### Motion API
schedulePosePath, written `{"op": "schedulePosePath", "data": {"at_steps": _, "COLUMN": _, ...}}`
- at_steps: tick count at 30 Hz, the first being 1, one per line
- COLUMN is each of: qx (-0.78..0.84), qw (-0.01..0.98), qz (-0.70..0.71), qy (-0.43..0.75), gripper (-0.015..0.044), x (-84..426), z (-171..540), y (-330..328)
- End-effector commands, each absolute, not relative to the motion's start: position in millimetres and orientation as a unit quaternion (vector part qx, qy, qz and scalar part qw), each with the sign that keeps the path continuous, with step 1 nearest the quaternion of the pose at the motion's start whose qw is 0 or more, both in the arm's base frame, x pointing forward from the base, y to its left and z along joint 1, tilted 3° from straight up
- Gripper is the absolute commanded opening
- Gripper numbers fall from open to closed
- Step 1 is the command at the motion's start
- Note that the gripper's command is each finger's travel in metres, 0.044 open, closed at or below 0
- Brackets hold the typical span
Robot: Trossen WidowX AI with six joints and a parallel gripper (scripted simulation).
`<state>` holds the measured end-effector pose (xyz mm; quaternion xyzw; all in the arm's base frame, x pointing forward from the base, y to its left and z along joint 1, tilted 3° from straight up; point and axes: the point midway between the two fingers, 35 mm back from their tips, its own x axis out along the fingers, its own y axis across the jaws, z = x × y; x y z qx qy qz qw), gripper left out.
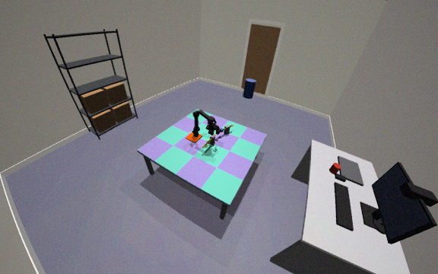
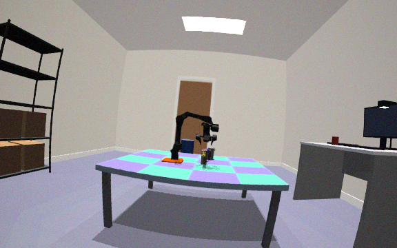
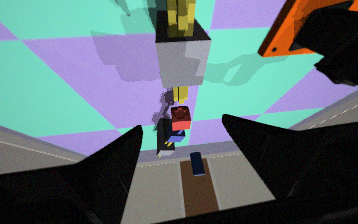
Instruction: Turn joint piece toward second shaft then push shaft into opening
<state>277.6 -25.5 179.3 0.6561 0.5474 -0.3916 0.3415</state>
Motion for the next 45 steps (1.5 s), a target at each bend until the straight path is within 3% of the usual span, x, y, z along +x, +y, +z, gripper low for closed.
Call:
{"op": "schedulePosePath", "data": {"at_steps": 1, "qx": 0.665, "qw": 0.363, "qz": -0.394, "qy": 0.521, "gripper": 0.044, "x": 281, "z": 178, "y": -84}}
{"op": "schedulePosePath", "data": {"at_steps": 13, "qx": 0.668, "qw": 0.41, "qz": -0.42, "qy": 0.457, "gripper": 0.044, "x": 227, "z": 183, "y": -244}}
{"op": "schedulePosePath", "data": {"at_steps": 33, "qx": 0.54, "qw": 0.479, "qz": -0.542, "qy": 0.429, "gripper": 0.044, "x": 232, "z": 120, "y": -240}}
{"op": "schedulePosePath", "data": {"at_steps": 45, "qx": 0.538, "qw": 0.481, "qz": -0.544, "qy": 0.428, "gripper": 0.044, "x": 232, "z": 116, "y": -240}}
